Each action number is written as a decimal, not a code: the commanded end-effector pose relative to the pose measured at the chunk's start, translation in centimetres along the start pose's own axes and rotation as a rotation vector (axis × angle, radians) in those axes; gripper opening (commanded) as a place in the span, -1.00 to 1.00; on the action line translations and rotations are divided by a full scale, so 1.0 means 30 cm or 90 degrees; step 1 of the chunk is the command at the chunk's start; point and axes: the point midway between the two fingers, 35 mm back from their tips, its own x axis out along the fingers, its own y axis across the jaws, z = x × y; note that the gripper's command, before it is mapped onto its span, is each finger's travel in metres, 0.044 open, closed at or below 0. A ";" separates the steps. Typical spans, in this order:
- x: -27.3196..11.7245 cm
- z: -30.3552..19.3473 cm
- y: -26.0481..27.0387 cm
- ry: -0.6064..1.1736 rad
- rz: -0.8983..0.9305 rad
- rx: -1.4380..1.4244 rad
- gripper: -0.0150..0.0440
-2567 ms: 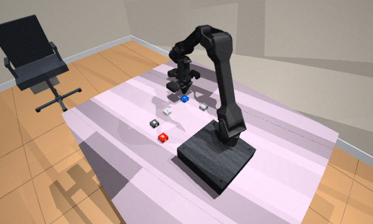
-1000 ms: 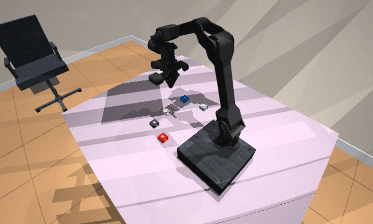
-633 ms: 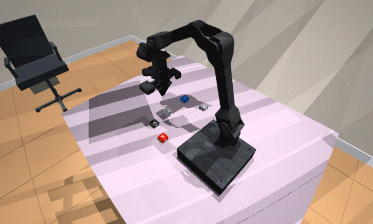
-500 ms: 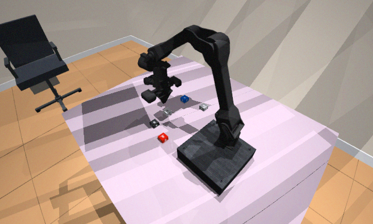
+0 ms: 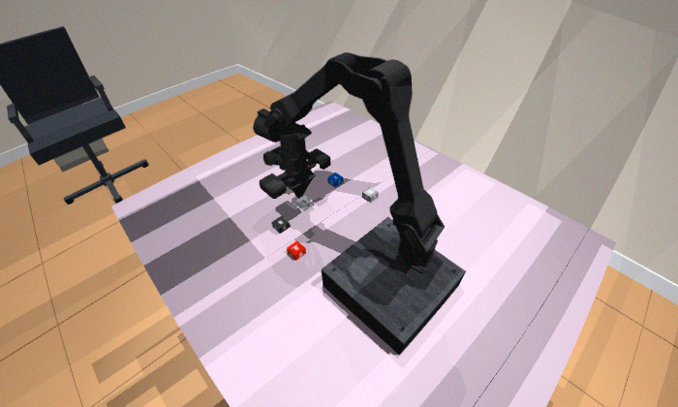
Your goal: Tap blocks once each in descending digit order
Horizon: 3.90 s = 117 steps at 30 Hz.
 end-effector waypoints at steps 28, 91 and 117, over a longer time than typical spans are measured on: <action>-0.025 -0.009 0.000 0.009 0.000 0.002 -0.42; 0.081 -0.096 0.291 0.011 0.006 0.002 -0.42; -0.296 -0.322 0.521 0.015 0.010 0.002 0.82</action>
